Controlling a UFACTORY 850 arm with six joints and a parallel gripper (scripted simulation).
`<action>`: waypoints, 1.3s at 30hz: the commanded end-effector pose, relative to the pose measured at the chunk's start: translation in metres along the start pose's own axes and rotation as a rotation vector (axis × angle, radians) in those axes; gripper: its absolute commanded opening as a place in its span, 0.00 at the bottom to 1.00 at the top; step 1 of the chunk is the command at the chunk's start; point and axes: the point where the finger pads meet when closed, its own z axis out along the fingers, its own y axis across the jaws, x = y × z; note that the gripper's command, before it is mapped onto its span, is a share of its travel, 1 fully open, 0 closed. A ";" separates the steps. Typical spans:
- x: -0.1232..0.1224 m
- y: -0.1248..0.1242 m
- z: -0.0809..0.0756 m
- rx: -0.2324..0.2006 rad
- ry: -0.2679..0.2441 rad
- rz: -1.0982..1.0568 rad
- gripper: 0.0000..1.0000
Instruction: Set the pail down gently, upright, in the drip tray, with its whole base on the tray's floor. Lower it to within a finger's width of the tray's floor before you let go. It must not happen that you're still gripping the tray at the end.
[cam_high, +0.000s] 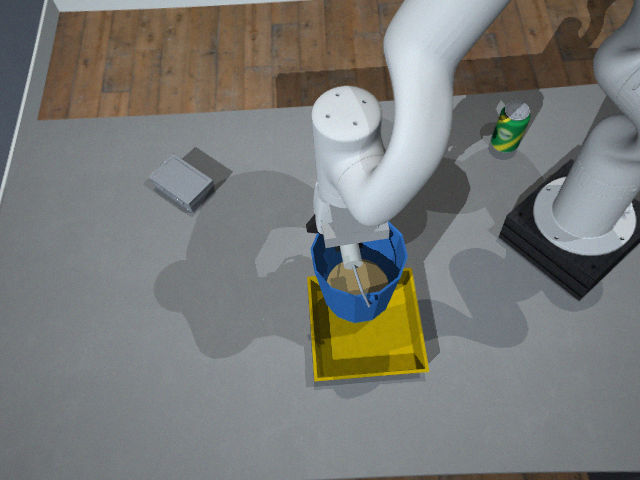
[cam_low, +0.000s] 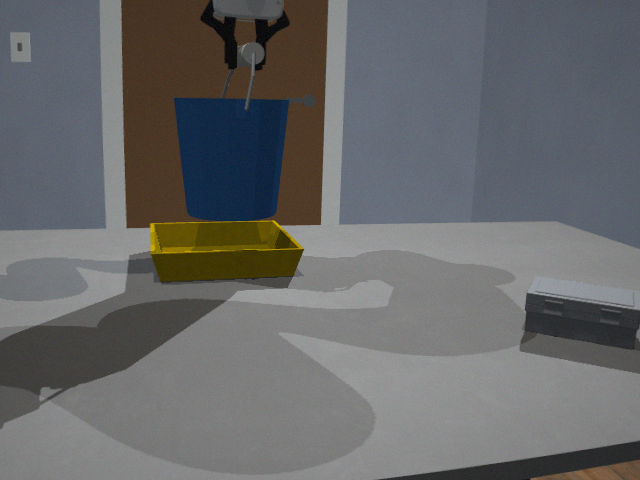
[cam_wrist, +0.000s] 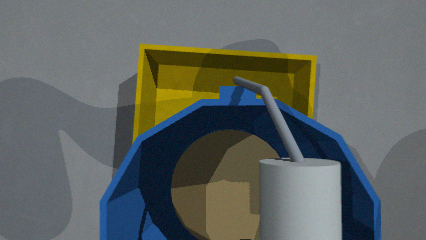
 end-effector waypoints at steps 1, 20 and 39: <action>0.011 -0.001 -0.001 -0.002 0.000 0.000 0.00; 0.038 -0.004 -0.001 -0.002 0.000 0.000 0.00; 0.048 -0.006 -0.001 -0.002 0.000 0.000 0.00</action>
